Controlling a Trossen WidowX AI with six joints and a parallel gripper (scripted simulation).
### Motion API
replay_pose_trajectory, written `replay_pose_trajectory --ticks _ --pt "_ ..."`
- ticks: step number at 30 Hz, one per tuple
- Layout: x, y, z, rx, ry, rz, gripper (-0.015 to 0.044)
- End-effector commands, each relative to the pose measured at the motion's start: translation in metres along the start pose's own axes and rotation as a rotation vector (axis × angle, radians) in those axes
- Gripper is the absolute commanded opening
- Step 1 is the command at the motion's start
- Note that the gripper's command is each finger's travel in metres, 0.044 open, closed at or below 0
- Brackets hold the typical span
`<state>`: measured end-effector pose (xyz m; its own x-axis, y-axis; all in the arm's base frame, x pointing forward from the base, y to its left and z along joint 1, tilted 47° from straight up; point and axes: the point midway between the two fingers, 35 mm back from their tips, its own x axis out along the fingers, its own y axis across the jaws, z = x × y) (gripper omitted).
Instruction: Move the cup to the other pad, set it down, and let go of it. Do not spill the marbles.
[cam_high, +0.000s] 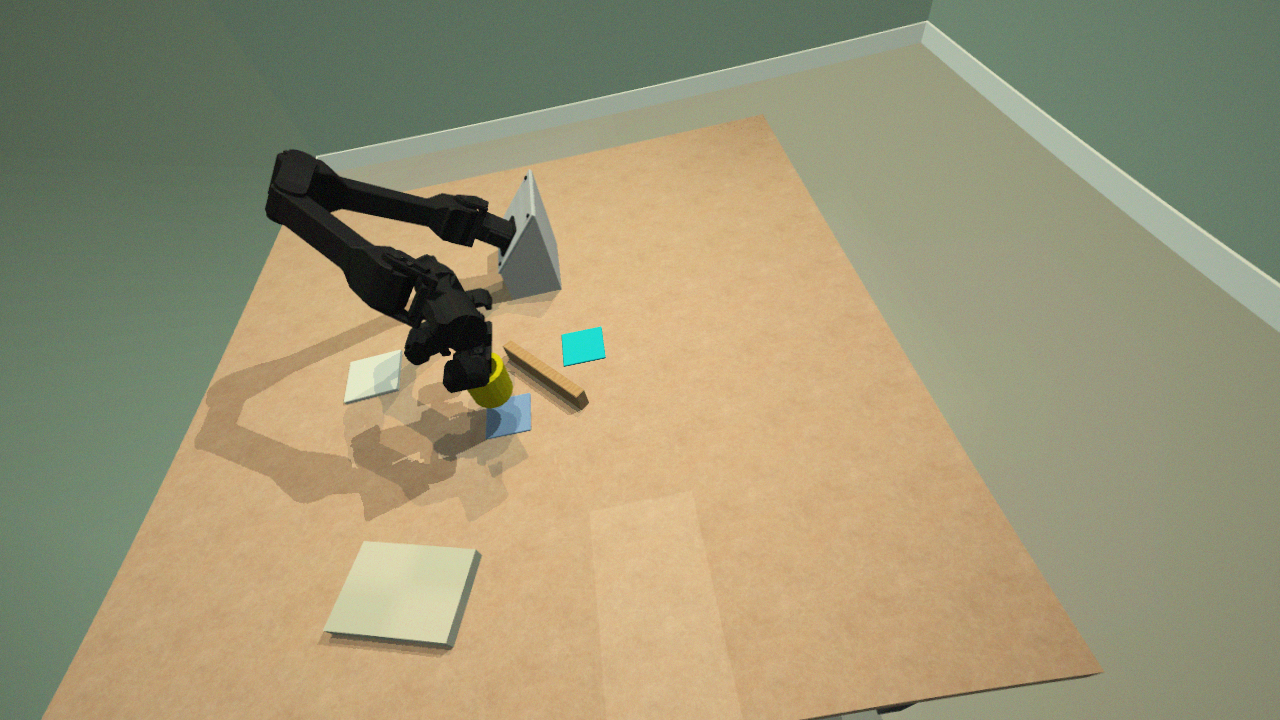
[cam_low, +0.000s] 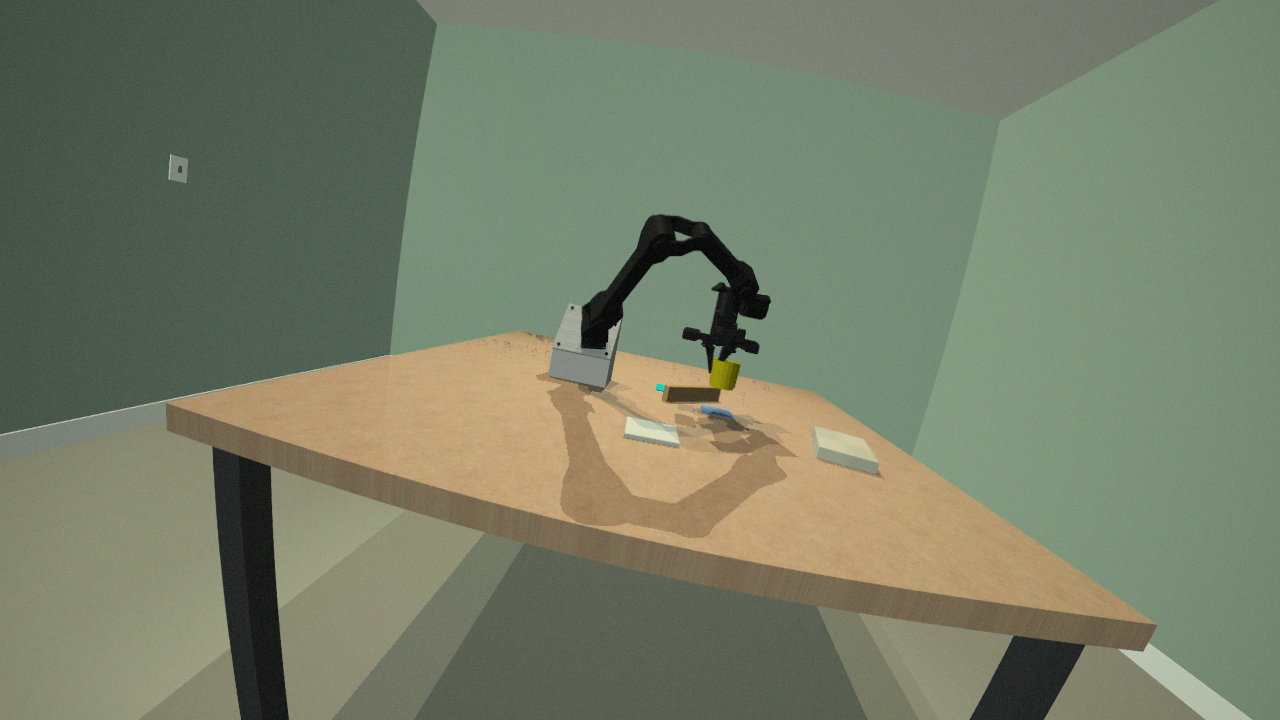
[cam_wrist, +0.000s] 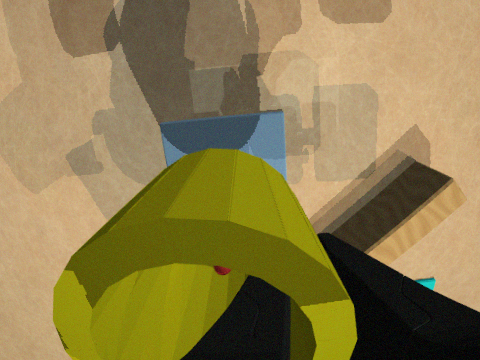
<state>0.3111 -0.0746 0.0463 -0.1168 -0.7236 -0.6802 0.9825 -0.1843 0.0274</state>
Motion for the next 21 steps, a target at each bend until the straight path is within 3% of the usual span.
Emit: replay_pose_trajectory --ticks 1,21 --pt "0.000 0.000 -0.001 -0.002 0.000 0.002 0.0000" --pt "-0.002 -0.034 -0.043 0.004 0.008 0.002 0.0000"
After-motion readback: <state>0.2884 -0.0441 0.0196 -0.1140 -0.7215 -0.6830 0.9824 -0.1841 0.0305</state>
